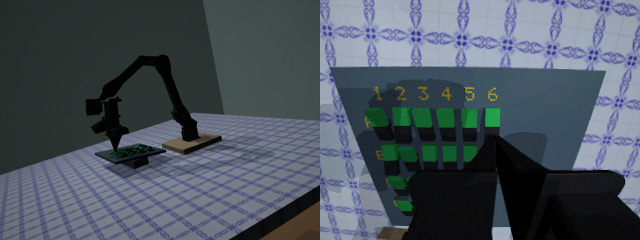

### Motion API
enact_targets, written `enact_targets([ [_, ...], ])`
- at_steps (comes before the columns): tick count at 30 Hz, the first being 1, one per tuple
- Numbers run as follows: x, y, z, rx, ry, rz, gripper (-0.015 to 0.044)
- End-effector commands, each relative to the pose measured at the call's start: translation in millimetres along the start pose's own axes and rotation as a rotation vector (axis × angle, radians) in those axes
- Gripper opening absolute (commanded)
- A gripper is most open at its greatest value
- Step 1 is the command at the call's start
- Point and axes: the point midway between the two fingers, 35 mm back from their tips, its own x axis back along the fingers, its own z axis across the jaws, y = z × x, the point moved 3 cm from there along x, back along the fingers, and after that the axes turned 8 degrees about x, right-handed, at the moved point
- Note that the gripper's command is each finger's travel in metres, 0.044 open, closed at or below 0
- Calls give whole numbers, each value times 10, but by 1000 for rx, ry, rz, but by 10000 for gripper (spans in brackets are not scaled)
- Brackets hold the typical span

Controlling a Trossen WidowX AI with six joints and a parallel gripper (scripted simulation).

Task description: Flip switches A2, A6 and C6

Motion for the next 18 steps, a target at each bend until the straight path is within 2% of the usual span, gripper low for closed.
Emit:
enact_targets([
  [1,-6,5,5,3,5,-3,0],
  [18,-24,4,6,3,5,-3,0],
])
